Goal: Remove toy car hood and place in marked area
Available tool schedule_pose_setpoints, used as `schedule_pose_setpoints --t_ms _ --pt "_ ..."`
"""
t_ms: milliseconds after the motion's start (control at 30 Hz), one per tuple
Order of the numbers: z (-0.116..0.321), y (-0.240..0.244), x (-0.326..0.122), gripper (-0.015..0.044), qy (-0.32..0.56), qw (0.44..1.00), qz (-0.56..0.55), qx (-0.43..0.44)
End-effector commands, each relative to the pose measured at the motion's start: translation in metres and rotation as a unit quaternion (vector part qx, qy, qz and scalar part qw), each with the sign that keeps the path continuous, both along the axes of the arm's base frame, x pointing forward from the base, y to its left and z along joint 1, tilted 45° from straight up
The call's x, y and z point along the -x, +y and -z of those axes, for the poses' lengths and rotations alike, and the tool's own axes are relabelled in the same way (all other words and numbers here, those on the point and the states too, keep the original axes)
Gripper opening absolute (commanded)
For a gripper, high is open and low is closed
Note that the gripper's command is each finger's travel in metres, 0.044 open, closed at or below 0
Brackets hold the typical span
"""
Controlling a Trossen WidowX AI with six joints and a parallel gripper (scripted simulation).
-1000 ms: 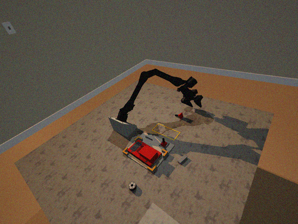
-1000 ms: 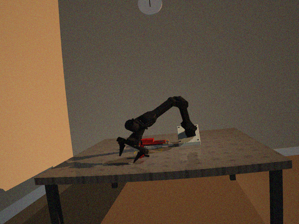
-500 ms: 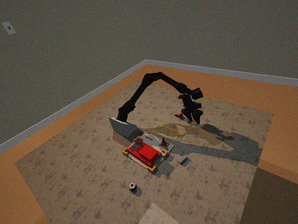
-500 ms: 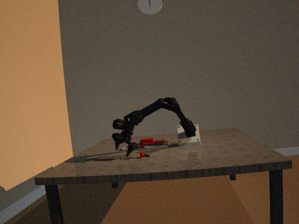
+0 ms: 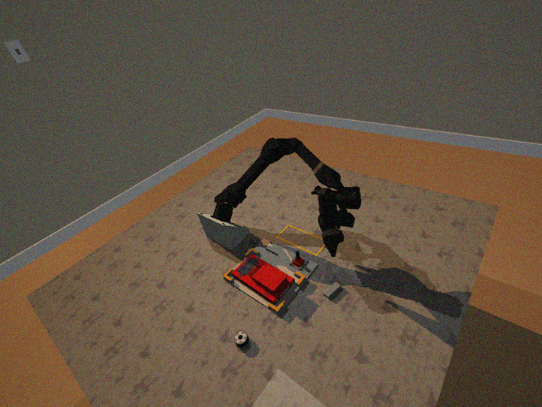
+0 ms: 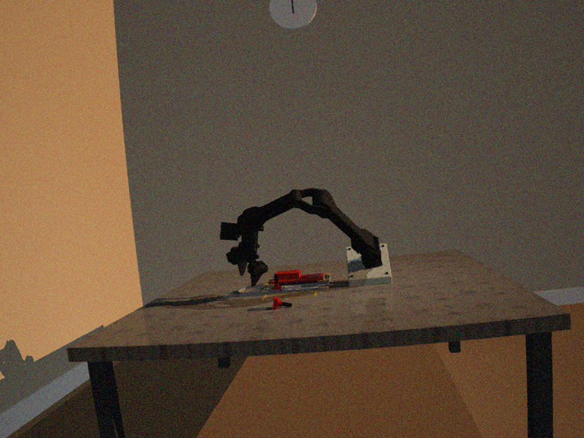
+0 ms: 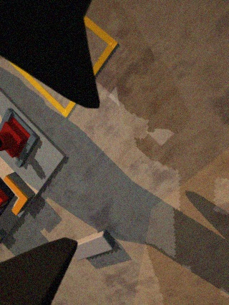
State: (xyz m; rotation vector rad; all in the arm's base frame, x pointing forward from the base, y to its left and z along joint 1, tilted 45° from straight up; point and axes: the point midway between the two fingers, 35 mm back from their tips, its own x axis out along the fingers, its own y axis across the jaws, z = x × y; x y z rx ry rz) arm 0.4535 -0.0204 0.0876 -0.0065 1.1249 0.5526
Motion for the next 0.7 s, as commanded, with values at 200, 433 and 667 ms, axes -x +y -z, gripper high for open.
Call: schedule_pose_setpoints --t_ms 200,433,667 --pt "0.066 -0.093 0.058 0.0440 0.137 0.983 0.099 -0.077" --pt "0.099 -0.141 0.113 0.0440 0.213 0.948 0.169 -0.163" --pt "0.111 -0.158 0.144 0.0440 0.241 0.925 0.203 -0.211"
